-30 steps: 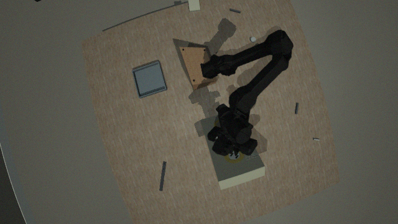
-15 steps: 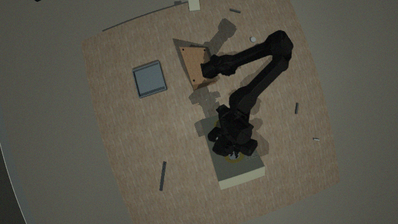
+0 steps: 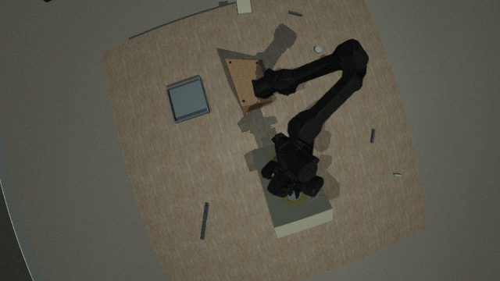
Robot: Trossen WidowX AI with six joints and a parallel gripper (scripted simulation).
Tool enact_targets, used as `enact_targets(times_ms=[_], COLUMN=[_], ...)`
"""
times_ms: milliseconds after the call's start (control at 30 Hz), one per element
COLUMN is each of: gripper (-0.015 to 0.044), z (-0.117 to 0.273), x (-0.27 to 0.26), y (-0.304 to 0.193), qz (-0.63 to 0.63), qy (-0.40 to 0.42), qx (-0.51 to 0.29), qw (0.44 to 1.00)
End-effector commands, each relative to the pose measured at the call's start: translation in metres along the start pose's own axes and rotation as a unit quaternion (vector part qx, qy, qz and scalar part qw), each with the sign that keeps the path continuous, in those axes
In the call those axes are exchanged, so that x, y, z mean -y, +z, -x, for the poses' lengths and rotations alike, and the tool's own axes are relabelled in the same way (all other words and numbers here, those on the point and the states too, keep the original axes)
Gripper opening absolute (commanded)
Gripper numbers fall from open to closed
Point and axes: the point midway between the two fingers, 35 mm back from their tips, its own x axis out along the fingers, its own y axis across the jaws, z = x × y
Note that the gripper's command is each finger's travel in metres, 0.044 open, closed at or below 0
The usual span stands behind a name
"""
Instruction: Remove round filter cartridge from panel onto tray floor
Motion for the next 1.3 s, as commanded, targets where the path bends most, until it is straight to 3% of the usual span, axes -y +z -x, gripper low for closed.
enact_targets(times_ms=[0,867,1267], gripper=[0.0091,0.0091,0.0000], z=[-0.0046,-0.0118,-0.0075], x=[0.0001,0.0001,-0.0001], y=[0.0007,0.0007,0.0007], qz=[-0.003,-0.003,-0.003], qy=[0.000,0.000,0.003], qx=[0.001,0.001,0.000], qw=[1.000,1.000,1.000])
